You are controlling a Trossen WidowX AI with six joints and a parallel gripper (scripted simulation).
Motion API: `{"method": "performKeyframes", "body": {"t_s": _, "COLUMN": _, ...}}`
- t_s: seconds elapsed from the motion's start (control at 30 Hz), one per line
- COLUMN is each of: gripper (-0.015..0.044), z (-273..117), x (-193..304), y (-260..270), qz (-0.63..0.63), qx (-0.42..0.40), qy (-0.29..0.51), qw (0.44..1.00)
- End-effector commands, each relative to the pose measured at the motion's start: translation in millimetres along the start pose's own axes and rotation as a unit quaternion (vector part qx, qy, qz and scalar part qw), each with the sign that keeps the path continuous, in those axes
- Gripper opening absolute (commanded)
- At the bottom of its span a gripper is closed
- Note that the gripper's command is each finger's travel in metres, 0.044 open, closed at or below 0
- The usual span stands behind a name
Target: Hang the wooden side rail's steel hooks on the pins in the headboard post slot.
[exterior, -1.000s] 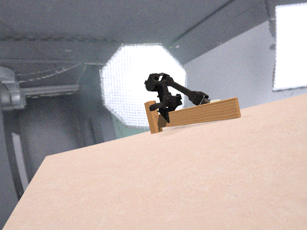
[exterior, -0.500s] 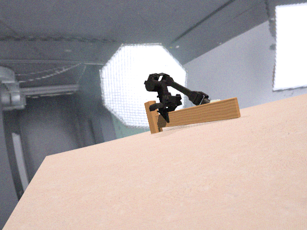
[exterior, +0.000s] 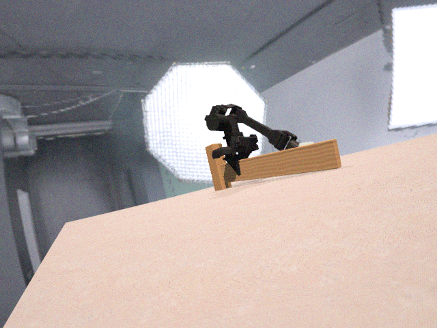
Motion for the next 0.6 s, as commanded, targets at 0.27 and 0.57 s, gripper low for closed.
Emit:
{"method": "performKeyframes", "body": {"t_s": 0.27, "gripper": 0.0, "z": -2.7, "x": 2.2, "y": -0.3, "qz": 0.001, "qx": 0.006, "qy": -0.001, "qw": 1.0}}
{"method": "performKeyframes", "body": {"t_s": 0.57, "gripper": 0.0, "z": -1.6, "x": 2.3, "y": -0.4, "qz": 0.001, "qx": 0.006, "qy": -0.001, "qw": 1.0}}
Point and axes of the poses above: the point midway between the two fingers, 35 mm back from their tips, its own z axis out along the fingers, its own y axis across the jaws, x = y × z, the point moved 8 cm from there along -z, back along the fingers, and after that the axes turned 11 degrees about z, right-handed, at the moved point
